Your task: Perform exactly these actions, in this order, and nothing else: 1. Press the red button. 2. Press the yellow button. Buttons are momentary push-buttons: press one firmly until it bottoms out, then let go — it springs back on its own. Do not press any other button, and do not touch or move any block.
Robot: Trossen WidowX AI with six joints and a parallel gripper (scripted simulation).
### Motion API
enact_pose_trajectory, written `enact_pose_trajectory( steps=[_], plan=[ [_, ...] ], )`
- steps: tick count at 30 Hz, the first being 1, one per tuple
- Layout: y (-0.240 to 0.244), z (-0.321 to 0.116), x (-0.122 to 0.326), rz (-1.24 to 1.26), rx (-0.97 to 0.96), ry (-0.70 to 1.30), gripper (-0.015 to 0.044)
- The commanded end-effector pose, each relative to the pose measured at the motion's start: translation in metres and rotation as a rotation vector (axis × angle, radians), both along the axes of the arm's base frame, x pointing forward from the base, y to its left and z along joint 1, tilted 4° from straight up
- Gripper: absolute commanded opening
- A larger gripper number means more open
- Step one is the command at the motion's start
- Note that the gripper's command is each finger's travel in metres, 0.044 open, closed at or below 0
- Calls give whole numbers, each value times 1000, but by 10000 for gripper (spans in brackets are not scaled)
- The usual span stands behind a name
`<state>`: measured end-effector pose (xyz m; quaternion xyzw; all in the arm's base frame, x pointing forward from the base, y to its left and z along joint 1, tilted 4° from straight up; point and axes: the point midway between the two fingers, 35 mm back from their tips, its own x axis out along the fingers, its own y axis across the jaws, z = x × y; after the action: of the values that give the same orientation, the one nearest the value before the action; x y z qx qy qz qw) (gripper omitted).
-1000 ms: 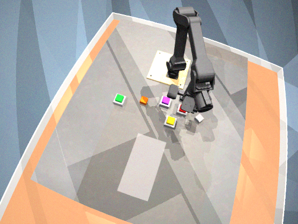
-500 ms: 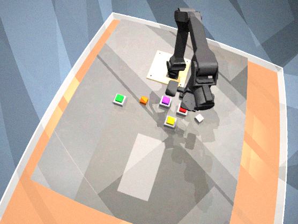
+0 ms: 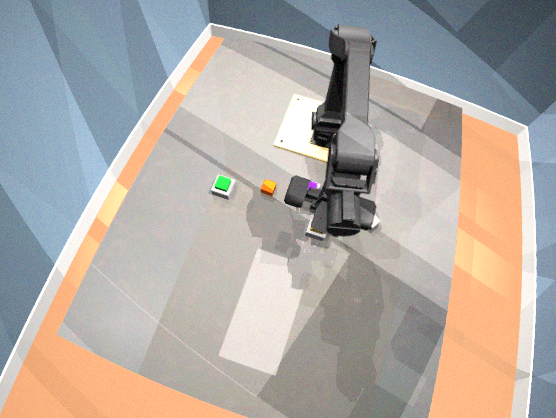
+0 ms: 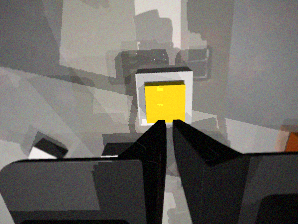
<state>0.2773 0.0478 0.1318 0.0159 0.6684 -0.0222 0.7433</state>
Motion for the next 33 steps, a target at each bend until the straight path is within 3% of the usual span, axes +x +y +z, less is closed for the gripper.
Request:
enact_pose_trajectory(
  steps=[1,33],
  plan=[
    [-1,-24,-2,4,-1,21,20],
    [-1,-57,1,4,-1,21,20]
  ],
)
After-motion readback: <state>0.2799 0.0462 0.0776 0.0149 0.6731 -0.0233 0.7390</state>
